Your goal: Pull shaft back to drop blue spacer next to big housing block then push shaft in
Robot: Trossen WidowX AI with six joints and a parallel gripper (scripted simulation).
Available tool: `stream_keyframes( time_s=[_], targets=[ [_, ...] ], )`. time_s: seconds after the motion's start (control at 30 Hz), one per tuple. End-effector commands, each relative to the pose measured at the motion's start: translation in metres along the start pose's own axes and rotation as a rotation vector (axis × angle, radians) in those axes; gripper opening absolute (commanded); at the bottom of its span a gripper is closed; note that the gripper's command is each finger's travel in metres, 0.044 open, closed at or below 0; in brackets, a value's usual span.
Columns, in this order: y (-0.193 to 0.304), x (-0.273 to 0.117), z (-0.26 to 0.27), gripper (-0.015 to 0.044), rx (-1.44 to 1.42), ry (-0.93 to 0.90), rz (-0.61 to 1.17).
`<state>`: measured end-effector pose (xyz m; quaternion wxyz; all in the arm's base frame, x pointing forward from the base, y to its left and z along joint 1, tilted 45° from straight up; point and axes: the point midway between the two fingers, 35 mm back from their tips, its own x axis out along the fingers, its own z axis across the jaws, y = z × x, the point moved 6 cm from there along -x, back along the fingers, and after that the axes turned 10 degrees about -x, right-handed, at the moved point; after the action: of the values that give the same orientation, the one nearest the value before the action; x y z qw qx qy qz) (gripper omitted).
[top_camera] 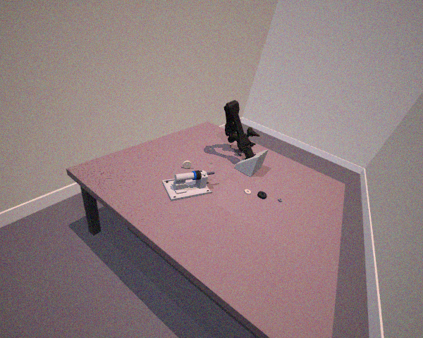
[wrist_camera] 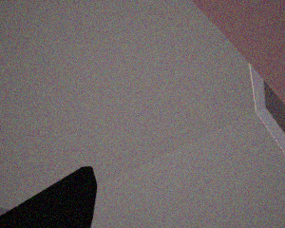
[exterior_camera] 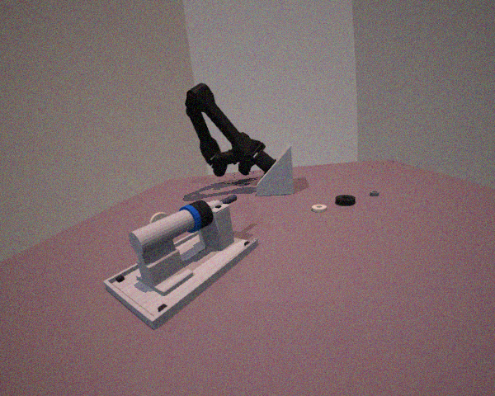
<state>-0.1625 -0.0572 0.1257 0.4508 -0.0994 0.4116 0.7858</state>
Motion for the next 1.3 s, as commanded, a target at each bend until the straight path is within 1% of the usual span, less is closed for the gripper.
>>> stream_keyframes(
  time_s=[0.0, 0.2, 0.37, 0.53, 0.7, 0.97, 1.1, 1.27],
  targets=[
    [0.014, -0.021, -0.011, 0.0440, 0.167, 0.114, 0.061],
    [0.032, -0.067, -0.028, 0.0440, 0.468, 0.361, 0.118],
    [0.041, -0.114, -0.036, 0.0440, 0.709, 0.605, 0.095],
    [0.042, -0.164, -0.038, 0.0440, 0.917, 0.860, -0.002],
    [0.037, -0.215, -0.030, 0.0440, 1.085, 1.105, -0.178],
    [-0.019, -0.280, -0.003, 0.0440, 0.821, 1.429, -0.308],
    [-0.055, -0.302, 0.007, 0.0440, 0.698, 1.541, -0.412],
    [-0.097, -0.323, 0.016, 0.0440, 0.585, 1.631, -0.537]
  ],
)
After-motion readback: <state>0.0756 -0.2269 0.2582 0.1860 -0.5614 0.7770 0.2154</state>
